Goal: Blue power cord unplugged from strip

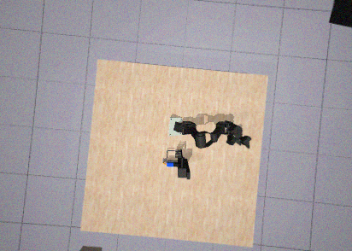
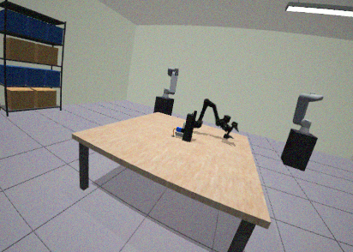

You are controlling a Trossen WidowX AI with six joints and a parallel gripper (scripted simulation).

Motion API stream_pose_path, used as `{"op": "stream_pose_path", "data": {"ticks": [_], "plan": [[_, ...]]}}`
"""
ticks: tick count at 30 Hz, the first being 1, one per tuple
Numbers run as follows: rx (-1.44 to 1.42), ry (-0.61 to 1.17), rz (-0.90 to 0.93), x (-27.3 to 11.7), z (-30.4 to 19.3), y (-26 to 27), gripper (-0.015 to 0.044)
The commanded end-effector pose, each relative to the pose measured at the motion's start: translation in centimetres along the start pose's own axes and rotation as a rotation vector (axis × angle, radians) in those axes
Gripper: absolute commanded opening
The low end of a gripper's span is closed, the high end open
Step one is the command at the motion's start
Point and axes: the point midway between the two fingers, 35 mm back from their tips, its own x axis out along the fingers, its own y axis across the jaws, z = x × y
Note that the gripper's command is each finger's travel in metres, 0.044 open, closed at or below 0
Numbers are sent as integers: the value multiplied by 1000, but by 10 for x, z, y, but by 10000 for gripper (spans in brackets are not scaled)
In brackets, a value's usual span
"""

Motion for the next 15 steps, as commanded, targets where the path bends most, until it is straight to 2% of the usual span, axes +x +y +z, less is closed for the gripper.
{"op": "stream_pose_path", "data": {"ticks": [1,9,15], "plan": [[-4,-1,0,1,0,0,374],[-261,-83,-3,41,19,-14,164],[-522,-164,-69,82,53,-32,160]]}}
